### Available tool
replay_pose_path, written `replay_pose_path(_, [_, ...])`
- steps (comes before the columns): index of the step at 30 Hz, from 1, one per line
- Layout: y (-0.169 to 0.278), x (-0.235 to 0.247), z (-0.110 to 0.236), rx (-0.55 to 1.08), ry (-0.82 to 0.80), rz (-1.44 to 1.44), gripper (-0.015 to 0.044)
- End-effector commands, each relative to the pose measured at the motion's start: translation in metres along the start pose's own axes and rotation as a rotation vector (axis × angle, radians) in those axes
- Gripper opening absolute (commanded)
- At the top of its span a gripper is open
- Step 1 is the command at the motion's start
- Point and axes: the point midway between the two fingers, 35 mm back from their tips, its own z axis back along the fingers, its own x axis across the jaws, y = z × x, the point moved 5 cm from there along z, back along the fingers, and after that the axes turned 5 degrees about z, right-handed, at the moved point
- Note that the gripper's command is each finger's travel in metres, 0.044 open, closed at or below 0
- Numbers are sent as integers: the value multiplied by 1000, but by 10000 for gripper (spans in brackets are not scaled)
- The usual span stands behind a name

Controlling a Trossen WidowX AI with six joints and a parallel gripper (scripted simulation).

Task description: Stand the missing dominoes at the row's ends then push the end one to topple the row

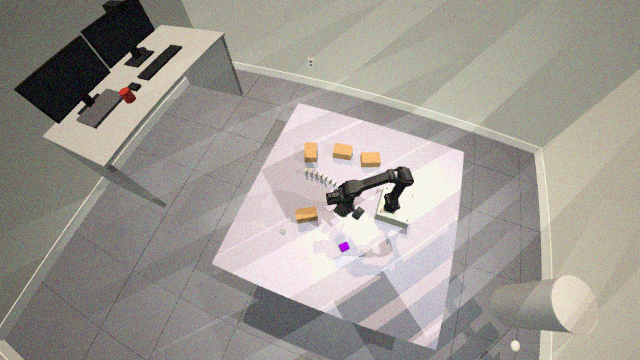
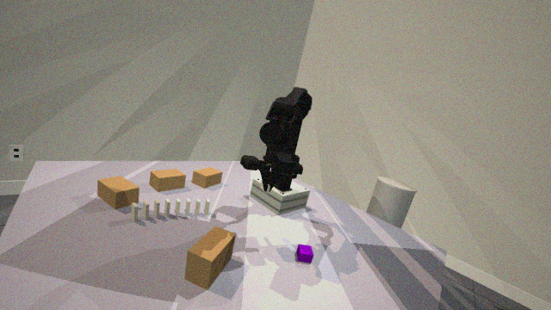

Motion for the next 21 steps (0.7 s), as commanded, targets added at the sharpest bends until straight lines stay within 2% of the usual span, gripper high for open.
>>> replay_pose_path(1, [-3,4,-1,11,0,70,27])
replay_pose_path(7, [-4,2,-4,-3,0,61,27])
replay_pose_path(21, [-20,-30,-50,-305,-7,-97,27])
